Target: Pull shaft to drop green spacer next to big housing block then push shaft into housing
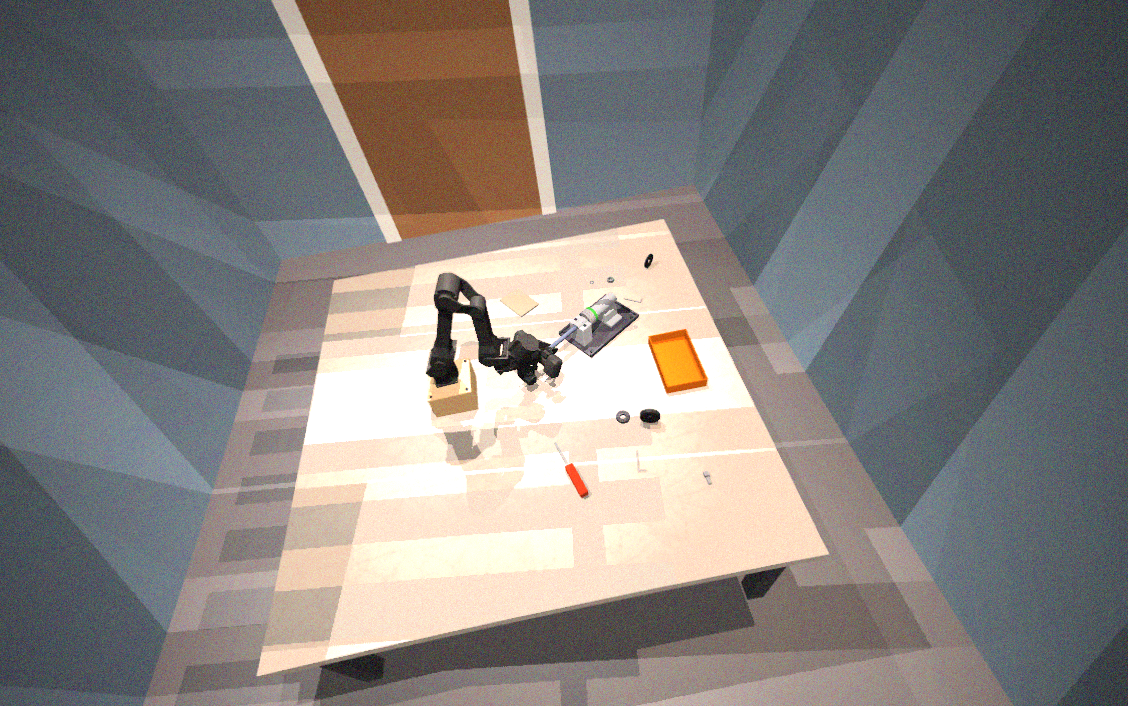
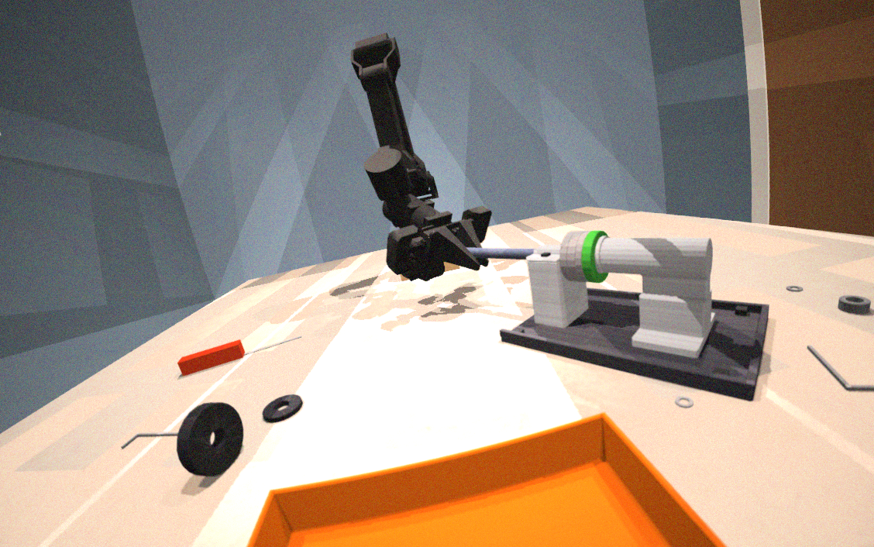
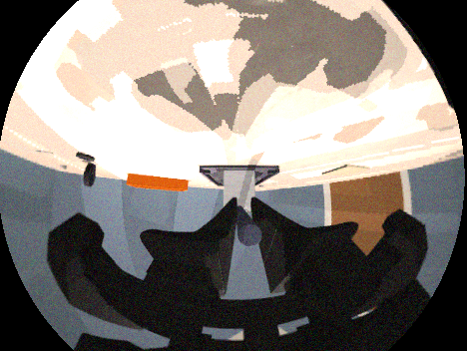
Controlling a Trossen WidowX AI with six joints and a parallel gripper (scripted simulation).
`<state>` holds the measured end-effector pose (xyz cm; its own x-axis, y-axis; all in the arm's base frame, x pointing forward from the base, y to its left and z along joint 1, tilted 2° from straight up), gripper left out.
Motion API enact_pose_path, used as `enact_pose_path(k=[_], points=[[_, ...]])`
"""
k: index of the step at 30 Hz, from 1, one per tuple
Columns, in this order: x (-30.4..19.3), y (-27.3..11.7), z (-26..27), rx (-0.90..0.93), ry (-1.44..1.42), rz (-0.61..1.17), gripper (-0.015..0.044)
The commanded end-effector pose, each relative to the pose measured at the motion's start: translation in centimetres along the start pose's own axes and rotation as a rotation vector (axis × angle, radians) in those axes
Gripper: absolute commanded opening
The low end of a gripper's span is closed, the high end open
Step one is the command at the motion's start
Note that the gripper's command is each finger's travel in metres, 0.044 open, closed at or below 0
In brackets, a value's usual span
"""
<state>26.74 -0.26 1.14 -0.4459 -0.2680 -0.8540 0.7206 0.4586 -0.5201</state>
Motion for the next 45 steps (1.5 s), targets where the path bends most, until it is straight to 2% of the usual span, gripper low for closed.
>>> enact_pose_path(k=[1,45], points=[[0.05,-0.09,-0.08,-0.004,-0.003,0.001,0.0000],[-0.16,0.16,0.06,-0.003,-0.003,0.001,0.0000]])
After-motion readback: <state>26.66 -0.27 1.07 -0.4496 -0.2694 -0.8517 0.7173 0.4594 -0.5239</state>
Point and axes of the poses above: the point midway between the two fingers, 35 mm back from their tips, its own y axis out along the fingers, its own z axis across the jaws, x = y × z, the point moved 6 cm from there along -y, back along the fingers, and after that the axes turned 1 degree about y, right-handed, at the moved point
